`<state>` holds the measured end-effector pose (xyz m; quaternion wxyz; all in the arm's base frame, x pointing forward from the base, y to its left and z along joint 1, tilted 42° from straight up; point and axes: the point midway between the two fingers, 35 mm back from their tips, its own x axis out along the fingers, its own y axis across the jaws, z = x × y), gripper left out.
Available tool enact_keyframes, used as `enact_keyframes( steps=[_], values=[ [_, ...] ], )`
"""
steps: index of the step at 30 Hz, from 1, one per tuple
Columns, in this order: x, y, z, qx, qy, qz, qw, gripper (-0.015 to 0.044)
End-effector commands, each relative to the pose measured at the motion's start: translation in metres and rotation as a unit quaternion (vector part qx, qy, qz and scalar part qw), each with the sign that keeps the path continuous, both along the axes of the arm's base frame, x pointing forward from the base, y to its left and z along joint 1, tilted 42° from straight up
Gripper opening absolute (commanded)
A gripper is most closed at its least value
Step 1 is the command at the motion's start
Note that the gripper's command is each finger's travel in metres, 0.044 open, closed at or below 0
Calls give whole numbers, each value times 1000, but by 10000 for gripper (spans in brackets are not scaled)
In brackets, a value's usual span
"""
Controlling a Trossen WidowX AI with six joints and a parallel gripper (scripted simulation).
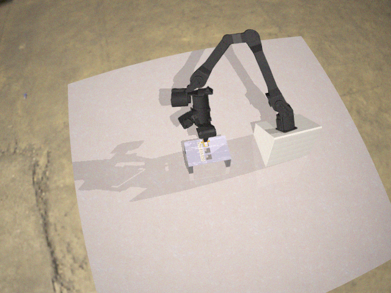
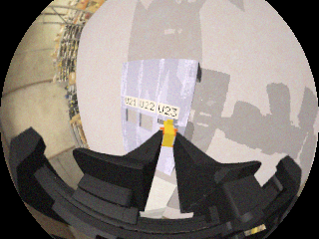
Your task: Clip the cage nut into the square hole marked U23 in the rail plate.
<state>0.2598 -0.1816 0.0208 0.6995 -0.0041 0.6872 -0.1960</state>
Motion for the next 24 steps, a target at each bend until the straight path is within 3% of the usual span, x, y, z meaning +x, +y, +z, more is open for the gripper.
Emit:
enact_keyframes(
  steps=[1, 24],
  values=[
    [0, 1, 0, -7, 1, -1, 1000, 37],
    [0, 1, -1, -12, 2, -1, 1000, 37]
  ],
)
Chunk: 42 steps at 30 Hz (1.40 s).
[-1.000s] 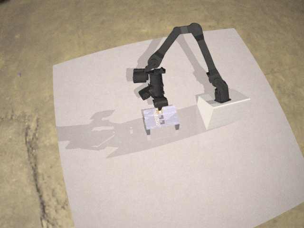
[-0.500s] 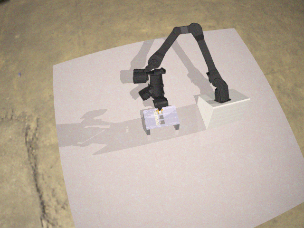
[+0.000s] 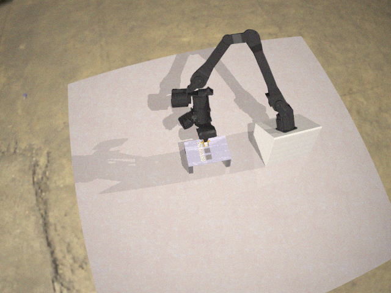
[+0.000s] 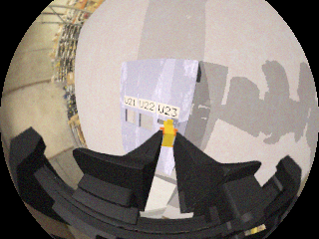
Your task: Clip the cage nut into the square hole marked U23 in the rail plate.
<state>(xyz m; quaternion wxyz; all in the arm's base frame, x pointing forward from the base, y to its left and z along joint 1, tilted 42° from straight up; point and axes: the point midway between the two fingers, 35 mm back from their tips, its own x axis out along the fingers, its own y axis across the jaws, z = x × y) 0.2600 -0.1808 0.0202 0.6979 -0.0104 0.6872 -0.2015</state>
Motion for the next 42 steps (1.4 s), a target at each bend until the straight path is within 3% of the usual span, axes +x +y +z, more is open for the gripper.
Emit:
enact_keyframes(
  steps=[1, 42],
  values=[
    [0, 0, 0, -4, 0, -1, 1000, 37],
    [1, 3, -2, -32, 7, -3, 999, 37]
  ],
)
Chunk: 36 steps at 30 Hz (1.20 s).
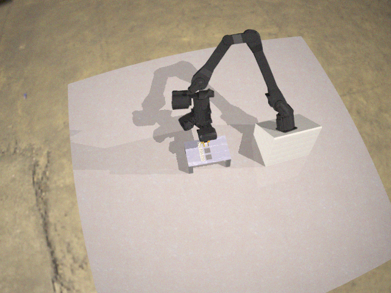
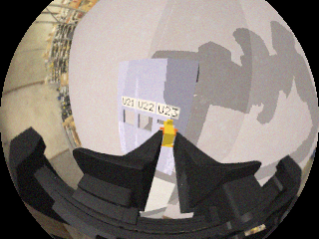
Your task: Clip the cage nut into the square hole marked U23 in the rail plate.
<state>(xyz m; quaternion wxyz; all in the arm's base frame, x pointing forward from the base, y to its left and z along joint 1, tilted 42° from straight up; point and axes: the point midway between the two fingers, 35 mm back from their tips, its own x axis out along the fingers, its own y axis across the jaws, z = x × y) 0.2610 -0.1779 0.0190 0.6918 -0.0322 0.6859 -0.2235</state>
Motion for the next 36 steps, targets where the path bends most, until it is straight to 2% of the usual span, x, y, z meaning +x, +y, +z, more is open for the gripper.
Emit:
enact_keyframes(
  steps=[1, 36],
  values=[
    [0, 0, -1, -1, 0, -2, 1000, 37],
    [1, 3, -3, -38, 10, -4, 999, 37]
  ],
)
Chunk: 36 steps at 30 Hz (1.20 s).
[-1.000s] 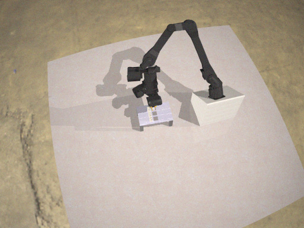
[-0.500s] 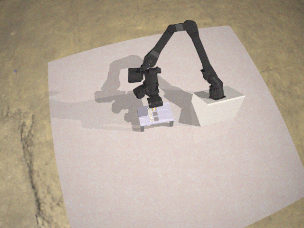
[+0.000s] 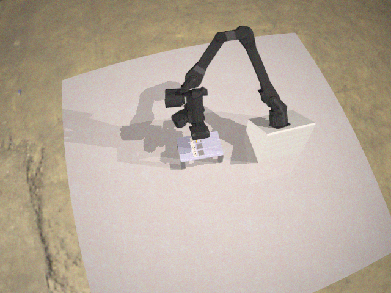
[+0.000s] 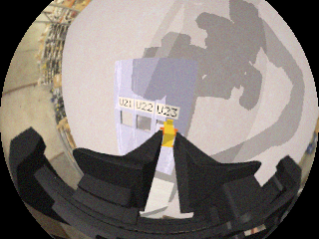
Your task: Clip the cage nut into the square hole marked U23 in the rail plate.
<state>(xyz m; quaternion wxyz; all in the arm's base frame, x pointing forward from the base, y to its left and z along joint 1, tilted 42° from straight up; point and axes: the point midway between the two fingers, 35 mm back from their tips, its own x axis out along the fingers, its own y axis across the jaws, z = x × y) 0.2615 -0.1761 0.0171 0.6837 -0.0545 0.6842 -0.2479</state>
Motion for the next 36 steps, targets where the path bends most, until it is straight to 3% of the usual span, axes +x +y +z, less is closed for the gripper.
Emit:
enact_keyframes(
  steps=[1, 36],
  values=[
    [0, 1, -1, -7, 2, -1, 1000, 37],
    [1, 4, -3, -46, 13, -3, 999, 37]
  ],
)
